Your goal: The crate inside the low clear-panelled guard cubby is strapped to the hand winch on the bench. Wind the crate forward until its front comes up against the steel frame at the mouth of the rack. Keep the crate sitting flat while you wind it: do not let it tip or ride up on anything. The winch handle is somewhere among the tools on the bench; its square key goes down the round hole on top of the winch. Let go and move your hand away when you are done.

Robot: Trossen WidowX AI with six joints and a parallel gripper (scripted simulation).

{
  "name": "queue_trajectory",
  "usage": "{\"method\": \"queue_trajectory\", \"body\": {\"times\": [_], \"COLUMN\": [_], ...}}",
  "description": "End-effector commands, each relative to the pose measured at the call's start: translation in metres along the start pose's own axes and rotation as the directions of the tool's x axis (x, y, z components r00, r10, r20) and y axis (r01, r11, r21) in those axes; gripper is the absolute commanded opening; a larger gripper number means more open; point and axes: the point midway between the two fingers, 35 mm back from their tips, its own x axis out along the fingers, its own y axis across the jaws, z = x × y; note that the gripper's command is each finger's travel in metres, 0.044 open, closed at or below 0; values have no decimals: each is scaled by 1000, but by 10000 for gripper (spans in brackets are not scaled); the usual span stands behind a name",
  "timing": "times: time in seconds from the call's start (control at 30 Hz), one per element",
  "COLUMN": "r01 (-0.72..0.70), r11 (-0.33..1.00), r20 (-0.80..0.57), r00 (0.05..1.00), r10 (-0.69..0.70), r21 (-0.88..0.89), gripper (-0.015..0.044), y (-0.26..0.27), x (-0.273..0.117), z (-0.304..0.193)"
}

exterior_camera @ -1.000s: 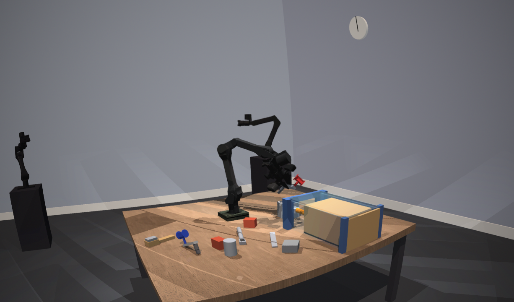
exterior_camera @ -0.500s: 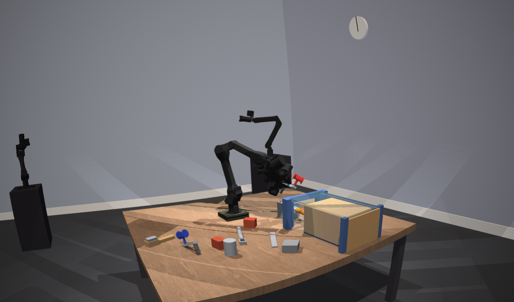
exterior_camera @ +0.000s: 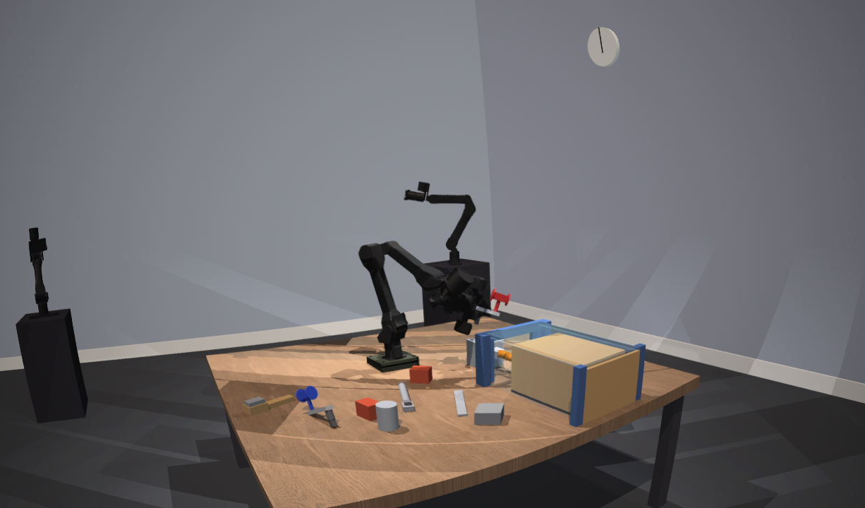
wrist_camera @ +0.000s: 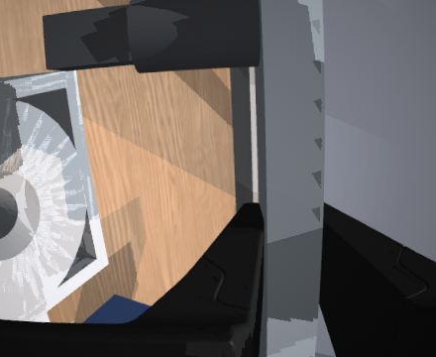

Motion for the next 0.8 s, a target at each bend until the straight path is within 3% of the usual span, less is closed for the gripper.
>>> {"method": "queue_trajectory", "body": {"times": [0.0, 0.63, 0.77], "r01": [77, 375, 388], "r11": [997, 927, 922], "r20": [3, 13, 14], "r00": [997, 927, 922], "r10": [-77, -375, -387], "r21": [-8, -3, -3], "gripper": [0, 0, 0], "y": [-4, -3, -3], "x": [-2, -2, -2], "z": [0, 1, 2]}}
